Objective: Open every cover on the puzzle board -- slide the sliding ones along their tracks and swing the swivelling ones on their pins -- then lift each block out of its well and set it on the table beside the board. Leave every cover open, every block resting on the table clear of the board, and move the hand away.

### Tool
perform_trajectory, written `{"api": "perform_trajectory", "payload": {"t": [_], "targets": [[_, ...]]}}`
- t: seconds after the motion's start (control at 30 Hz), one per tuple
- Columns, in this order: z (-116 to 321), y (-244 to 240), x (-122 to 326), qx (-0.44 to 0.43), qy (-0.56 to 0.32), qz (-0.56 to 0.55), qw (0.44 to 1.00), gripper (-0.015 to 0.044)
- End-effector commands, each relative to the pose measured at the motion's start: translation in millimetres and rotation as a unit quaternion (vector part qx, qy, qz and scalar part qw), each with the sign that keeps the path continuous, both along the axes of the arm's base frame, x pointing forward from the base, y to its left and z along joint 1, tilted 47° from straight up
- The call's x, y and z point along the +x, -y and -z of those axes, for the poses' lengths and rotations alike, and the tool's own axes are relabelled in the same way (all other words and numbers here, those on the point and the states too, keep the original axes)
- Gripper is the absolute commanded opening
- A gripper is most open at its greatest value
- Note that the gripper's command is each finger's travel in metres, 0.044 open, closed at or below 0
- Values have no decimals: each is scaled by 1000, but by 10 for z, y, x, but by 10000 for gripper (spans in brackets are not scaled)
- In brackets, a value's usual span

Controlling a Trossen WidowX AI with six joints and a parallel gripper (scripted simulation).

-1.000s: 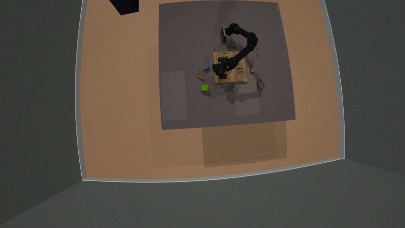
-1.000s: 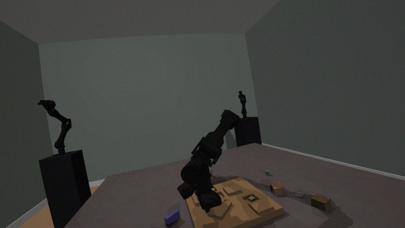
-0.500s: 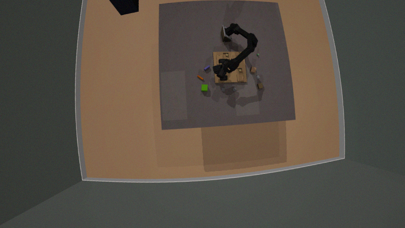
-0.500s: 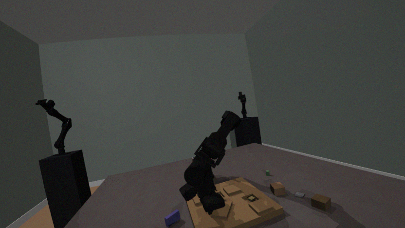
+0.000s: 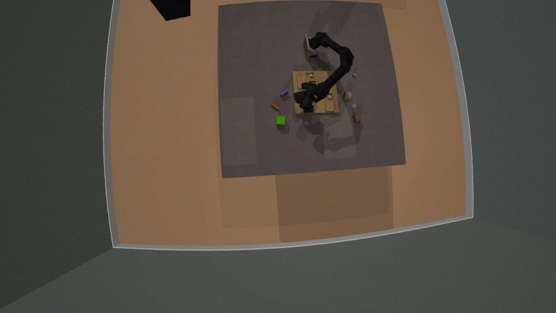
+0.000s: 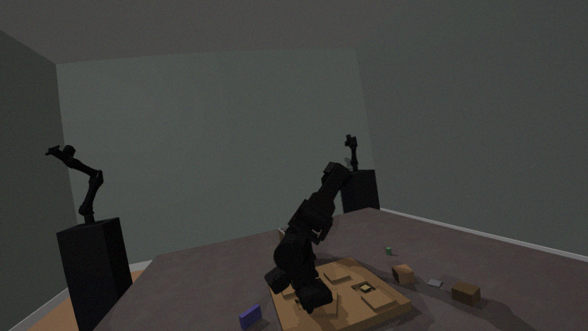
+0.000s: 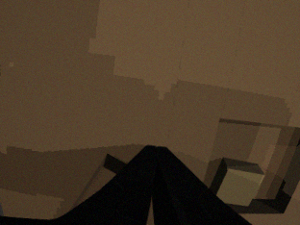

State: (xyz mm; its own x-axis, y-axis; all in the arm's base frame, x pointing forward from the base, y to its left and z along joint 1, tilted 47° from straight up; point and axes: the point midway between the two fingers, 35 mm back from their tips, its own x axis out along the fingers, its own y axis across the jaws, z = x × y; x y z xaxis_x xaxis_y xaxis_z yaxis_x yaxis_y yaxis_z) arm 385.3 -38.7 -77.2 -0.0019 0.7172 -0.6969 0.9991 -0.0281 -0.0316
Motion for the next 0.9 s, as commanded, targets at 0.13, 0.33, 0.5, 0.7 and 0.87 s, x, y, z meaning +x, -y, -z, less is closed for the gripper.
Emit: {"api": "perform_trajectory", "payload": {"t": [0.13,0.33,0.5,0.7,0.87], "targets": [[-63,-60,104,2,1,1,1000,0],[-92,-89,147,2,1,1,1000,0],[-115,-111,171,2,1,1,1000,0],[-162,-156,216,2,1,1,1000,0],[-202,-194,252,2,1,1,1000,0]]}}
